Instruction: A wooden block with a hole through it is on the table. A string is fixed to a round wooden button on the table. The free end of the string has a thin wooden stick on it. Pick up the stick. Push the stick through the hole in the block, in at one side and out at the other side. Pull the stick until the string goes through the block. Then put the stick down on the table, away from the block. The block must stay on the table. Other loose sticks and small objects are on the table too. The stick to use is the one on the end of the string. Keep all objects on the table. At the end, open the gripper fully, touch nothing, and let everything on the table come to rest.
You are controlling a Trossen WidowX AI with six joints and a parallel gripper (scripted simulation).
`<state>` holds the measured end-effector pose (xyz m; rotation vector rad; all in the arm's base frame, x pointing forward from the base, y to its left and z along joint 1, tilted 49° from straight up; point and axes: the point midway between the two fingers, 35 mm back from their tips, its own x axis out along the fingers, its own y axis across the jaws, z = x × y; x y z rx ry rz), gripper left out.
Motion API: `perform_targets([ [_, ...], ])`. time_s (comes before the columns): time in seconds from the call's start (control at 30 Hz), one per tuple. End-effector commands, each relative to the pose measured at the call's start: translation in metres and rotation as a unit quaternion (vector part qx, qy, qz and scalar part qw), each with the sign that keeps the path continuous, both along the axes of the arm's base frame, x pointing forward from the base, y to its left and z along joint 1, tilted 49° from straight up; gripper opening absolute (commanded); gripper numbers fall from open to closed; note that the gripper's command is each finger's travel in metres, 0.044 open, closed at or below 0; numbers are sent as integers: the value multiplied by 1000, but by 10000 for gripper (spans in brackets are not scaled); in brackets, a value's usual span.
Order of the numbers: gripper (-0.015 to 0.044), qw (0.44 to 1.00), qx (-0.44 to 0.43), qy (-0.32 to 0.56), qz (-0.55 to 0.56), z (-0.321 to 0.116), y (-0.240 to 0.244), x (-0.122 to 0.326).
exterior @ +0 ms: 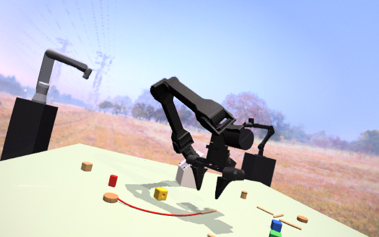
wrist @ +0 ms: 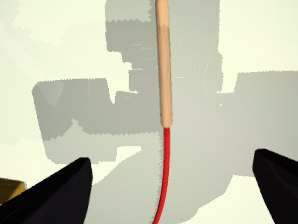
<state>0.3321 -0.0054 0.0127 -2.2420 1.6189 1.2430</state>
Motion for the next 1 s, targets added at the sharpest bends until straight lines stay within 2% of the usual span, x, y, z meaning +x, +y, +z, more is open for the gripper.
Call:
perform_targets([
  [0.0, 230, 1000, 1, 4, 2, -1, 1, 0],
  [0.13, 125, 1000, 1, 4, 2, -1, 1, 0],
  [0.97, 122, 1000, 2, 4, 2, -12, -11, 3],
])
